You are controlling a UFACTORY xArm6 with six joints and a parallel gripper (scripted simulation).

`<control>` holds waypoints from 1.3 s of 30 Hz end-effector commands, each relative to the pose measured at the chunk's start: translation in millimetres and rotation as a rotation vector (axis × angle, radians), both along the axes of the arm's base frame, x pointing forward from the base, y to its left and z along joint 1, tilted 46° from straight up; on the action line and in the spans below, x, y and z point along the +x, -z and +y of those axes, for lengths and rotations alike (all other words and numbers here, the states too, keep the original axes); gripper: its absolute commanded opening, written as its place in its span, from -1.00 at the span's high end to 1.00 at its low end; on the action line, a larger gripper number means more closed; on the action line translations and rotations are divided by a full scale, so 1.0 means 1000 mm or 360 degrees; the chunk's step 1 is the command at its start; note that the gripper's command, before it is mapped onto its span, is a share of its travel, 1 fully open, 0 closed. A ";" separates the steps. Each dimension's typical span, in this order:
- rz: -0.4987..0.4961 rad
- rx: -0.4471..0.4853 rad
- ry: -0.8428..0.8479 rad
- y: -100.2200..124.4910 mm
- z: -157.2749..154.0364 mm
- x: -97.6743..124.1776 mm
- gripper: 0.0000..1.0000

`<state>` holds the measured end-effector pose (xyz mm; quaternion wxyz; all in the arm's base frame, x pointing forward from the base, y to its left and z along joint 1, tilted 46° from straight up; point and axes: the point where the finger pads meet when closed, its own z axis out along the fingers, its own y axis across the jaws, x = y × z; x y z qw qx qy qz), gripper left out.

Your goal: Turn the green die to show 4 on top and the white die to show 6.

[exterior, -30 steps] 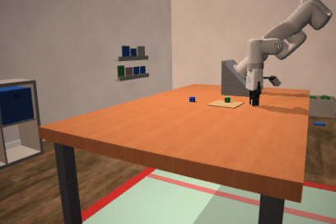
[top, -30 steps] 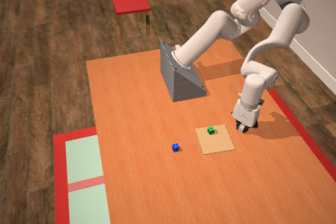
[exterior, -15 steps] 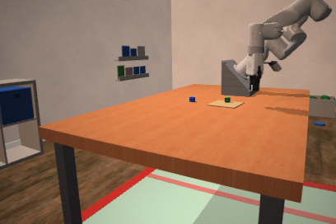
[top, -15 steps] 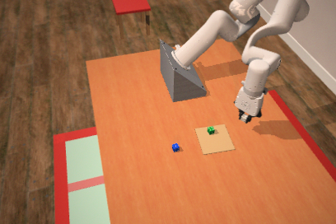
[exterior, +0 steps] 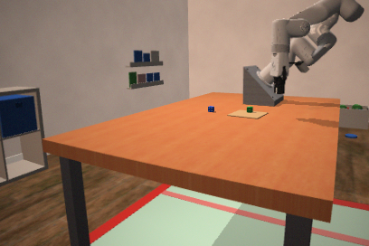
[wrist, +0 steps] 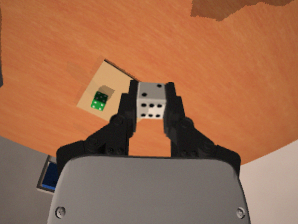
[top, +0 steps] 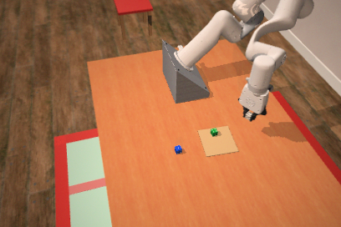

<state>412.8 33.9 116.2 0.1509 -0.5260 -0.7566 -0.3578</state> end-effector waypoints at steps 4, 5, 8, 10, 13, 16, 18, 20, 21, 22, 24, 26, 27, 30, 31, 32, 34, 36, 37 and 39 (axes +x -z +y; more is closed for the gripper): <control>0.0211 0.0037 0.0217 0.031 -0.041 0.018 0.58; 0.0258 0.0047 0.0264 0.039 -0.050 0.020 0.58; 0.0359 0.0070 0.0365 0.056 -0.069 0.025 0.58; 0.0444 0.0090 0.0450 0.072 -0.086 0.028 0.58; 0.0529 0.0112 0.0535 0.088 -0.102 0.029 0.58; 0.0534 0.0113 0.0539 0.089 -0.103 0.029 0.58; 0.0534 0.0113 0.0539 0.089 -0.103 0.029 0.58; 0.0534 0.0113 0.0539 0.089 -0.103 0.029 0.58; 0.0534 0.0113 0.0539 0.089 -0.103 0.029 0.58; 0.0534 0.0113 0.0539 0.089 -0.103 0.029 0.58; 0.0534 0.0113 0.0539 0.089 -0.103 0.029 0.58; 0.0534 0.0113 0.0539 0.089 -0.103 0.029 0.58; 0.0534 0.0114 0.0539 0.089 -0.103 0.029 0.58; 0.0534 0.0114 0.0539 0.091 -0.101 0.030 0.58; 0.0534 0.0114 0.0539 0.092 -0.100 0.030 0.58; 0.0534 0.0114 0.0539 0.093 -0.099 0.030 0.58; 0.0534 0.0114 0.0539 0.097 -0.095 0.031 0.58; 0.0534 0.0114 0.0539 0.101 -0.090 0.032 0.58; 0.0534 0.0114 0.0539 0.101 -0.090 0.032 0.58; 0.0534 0.0114 0.0539 0.104 -0.087 0.033 0.58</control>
